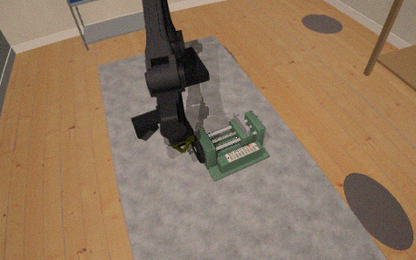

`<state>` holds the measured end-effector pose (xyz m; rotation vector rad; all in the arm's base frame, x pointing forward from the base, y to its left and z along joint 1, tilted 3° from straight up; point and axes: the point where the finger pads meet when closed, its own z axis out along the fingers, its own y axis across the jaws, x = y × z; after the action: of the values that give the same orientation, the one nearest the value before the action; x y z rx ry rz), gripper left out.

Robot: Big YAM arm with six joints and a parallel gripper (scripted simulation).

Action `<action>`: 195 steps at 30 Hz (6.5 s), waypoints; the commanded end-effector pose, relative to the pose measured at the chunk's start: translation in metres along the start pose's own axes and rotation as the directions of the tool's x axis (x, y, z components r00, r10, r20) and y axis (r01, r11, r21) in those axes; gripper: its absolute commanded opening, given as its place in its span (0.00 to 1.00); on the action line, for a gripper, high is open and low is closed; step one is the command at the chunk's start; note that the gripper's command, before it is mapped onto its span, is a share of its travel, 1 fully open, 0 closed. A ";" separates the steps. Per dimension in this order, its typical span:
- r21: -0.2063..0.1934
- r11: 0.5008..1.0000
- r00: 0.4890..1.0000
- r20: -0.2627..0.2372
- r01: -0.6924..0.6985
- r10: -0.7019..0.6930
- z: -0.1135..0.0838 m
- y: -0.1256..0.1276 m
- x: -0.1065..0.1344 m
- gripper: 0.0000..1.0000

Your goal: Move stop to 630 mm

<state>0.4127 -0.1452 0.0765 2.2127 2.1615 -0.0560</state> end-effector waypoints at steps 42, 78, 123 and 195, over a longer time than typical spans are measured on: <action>-0.017 1.000 1.000 0.008 -0.008 0.008 -0.108 0.002 0.000 0.53; -0.017 1.000 1.000 0.008 -0.008 0.008 -0.108 0.002 0.000 0.53; -0.106 0.994 0.999 0.010 -0.029 0.030 -0.138 0.097 0.080 0.53; -0.018 1.000 1.000 0.003 -0.015 0.015 -0.064 0.079 0.087 0.53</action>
<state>0.4938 -0.0536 0.1330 2.2050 2.1598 -0.0485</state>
